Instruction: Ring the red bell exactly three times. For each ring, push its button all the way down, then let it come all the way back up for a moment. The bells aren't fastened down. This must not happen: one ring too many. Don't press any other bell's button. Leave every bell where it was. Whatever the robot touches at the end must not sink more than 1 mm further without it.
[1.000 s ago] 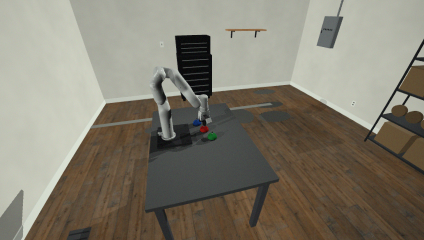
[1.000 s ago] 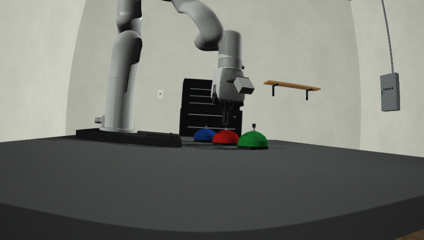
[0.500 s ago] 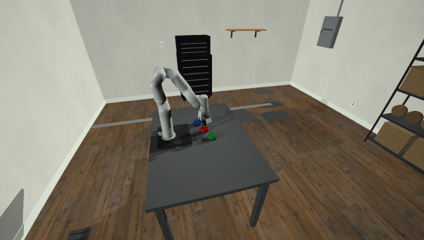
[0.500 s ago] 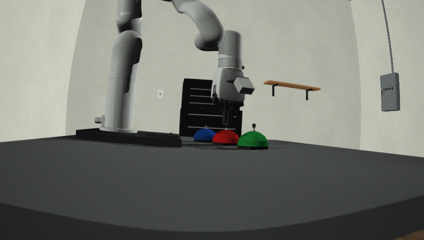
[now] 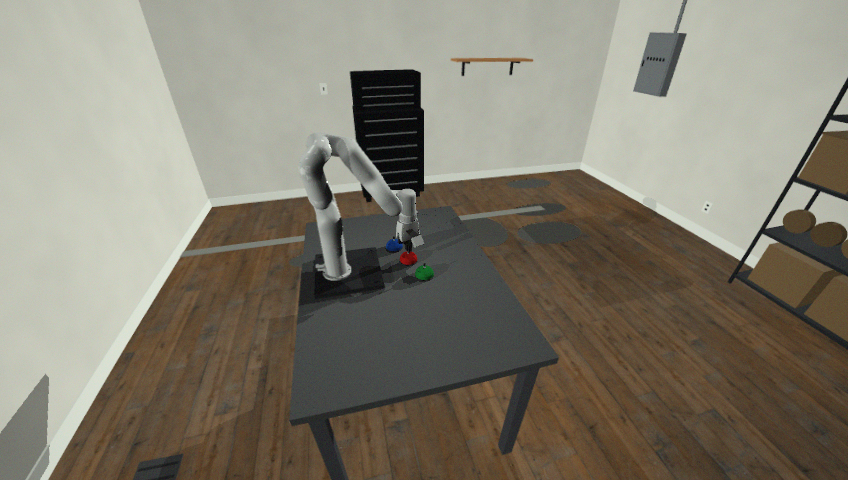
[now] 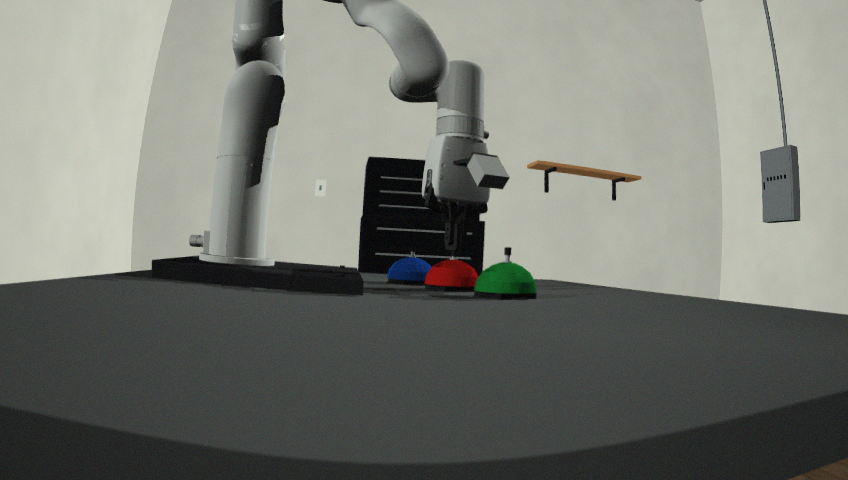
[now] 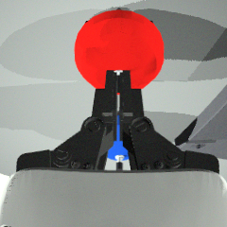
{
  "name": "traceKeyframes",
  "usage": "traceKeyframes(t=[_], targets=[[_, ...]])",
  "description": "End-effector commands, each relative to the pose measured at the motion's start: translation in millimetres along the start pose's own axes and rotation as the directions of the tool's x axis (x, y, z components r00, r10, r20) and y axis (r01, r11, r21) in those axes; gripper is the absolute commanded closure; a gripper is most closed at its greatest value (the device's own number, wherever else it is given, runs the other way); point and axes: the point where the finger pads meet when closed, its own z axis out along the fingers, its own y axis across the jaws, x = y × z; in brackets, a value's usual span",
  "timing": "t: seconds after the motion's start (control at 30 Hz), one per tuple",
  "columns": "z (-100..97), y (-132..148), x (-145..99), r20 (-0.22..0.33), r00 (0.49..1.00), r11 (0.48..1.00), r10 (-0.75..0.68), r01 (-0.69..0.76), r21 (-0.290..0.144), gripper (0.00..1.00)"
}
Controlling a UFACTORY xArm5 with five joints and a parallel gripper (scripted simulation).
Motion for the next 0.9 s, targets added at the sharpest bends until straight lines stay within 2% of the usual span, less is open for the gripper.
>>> traceKeyframes(t=[0.0,0.43,0.87], targets=[[-1.5,0,0,0.0,1.0,1.0,0.0,0.0,0.0,1.0],[-21.1,0,1,0.0,1.0,1.0,0.0,0.0,0.0,1.0],[-56.3,0,0,0.0,1.0,1.0,0.0,0.0,0.0,1.0]])
